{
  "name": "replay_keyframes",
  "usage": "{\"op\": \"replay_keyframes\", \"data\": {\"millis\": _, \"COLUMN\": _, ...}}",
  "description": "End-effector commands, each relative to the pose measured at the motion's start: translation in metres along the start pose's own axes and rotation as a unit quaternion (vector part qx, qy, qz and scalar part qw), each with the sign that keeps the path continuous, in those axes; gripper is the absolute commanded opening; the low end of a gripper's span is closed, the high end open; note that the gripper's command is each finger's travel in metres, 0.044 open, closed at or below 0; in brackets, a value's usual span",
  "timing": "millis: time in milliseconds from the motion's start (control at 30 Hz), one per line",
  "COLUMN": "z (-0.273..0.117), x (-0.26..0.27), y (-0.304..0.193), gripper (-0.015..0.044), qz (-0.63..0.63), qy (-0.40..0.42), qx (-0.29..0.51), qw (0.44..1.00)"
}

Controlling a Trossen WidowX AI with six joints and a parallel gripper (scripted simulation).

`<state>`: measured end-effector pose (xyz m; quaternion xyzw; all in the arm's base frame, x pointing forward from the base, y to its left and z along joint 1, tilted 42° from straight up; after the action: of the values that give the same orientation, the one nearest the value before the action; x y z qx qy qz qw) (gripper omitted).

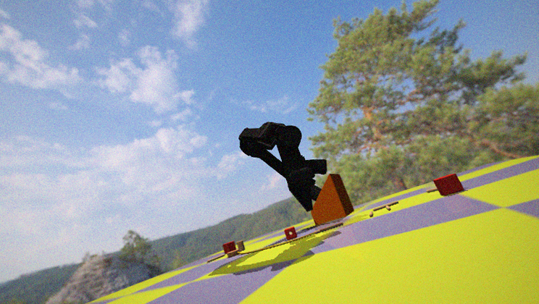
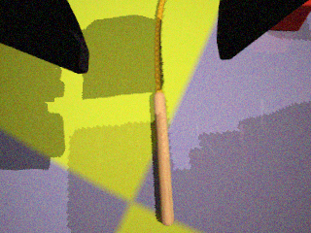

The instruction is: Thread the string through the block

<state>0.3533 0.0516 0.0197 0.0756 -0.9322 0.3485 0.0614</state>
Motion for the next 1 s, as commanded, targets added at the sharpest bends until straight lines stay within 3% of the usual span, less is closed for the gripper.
{"op": "replay_keyframes", "data": {"millis": 0, "z": -0.001, "x": -0.001, "y": 0.0, "gripper": 0.0184, "qz": -0.002, "qy": -0.001, "qx": -0.002, "qw": 1.0}}
{"op": "replay_keyframes", "data": {"millis": 100, "z": -0.001, "x": -0.001, "y": 0.0, "gripper": 0.0121, "qz": -0.002, "qy": -0.001, "qx": -0.002, "qw": 1.0}}
{"op": "replay_keyframes", "data": {"millis": 967, "z": 0.028, "x": -0.003, "y": 0.0, "gripper": 0.0121, "qz": -0.002, "qy": -0.001, "qx": -0.002, "qw": 1.0}}
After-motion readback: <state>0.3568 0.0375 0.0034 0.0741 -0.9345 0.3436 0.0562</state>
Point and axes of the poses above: the point midway between the two fingers, 35 mm back from their tips, its own z axis out along the fingers, its own x axis across the jaws, y = z × x, the point moved 7 cm from there along -z, back along the fingers, and after that the axes turned 10 degrees about z, right-handed, at the moved point
